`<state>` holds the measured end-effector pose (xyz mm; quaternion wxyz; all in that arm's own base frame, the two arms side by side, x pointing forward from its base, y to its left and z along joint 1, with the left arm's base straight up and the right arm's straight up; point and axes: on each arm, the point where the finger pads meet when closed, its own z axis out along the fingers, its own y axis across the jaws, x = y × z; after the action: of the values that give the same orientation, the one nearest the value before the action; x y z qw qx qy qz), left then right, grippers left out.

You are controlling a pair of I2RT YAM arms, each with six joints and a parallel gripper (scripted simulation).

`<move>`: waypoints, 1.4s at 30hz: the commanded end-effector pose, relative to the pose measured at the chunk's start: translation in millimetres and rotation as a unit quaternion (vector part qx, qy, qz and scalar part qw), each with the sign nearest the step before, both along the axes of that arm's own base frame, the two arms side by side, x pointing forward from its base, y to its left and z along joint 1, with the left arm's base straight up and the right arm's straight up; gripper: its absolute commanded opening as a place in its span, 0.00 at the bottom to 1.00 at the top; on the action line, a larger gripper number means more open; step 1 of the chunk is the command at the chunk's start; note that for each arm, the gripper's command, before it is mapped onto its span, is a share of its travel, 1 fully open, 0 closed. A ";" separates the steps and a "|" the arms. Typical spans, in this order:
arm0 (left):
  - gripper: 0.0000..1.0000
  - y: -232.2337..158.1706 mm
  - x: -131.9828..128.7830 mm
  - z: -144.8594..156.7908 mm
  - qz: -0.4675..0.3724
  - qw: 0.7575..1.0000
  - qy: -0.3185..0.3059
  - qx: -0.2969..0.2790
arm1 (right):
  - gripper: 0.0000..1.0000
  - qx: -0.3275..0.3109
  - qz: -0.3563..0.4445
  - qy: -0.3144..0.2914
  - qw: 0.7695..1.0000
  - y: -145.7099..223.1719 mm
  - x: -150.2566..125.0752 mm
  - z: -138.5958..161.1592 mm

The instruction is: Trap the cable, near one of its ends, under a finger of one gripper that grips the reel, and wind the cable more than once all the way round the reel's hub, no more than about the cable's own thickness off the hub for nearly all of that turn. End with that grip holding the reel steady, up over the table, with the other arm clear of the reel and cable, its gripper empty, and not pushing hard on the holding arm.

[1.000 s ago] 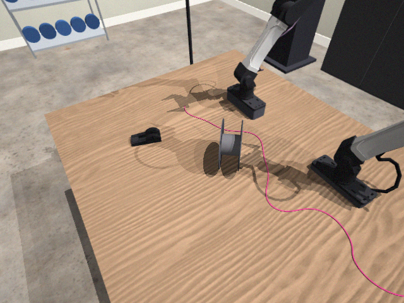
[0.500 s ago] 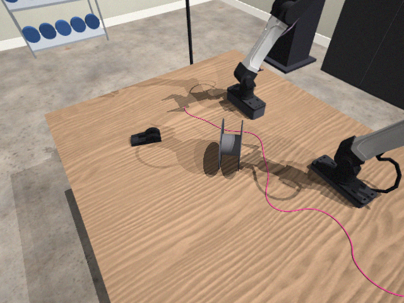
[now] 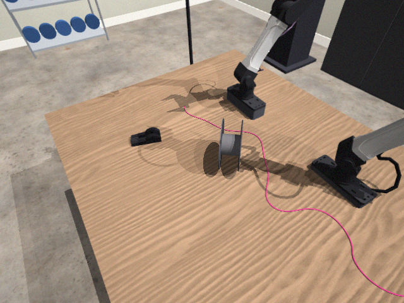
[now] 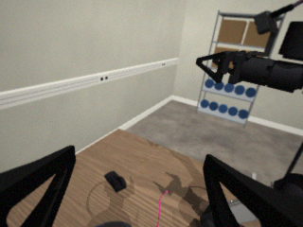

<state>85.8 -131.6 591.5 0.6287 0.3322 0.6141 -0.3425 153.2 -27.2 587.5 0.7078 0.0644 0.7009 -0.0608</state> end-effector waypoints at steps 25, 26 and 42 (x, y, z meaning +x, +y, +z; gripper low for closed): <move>1.00 56.1 42.1 -4.7 0.230 0.973 0.003 0.009 | 1.00 -0.006 0.015 0.007 1.000 4.6 -1.7 -2.2; 1.00 59.7 44.1 -4.7 0.243 0.970 0.003 0.009 | 1.00 -0.006 0.016 0.007 1.000 4.9 -1.7 -2.2; 1.00 119.2 62.2 -4.7 0.441 0.898 0.005 0.008 | 1.00 -0.006 0.030 0.007 1.000 9.2 -1.1 -2.2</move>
<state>155.4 -22.8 591.2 0.7135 0.0505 0.6968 -0.0534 154.5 -18.6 587.4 0.7091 0.0446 0.7025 -0.0408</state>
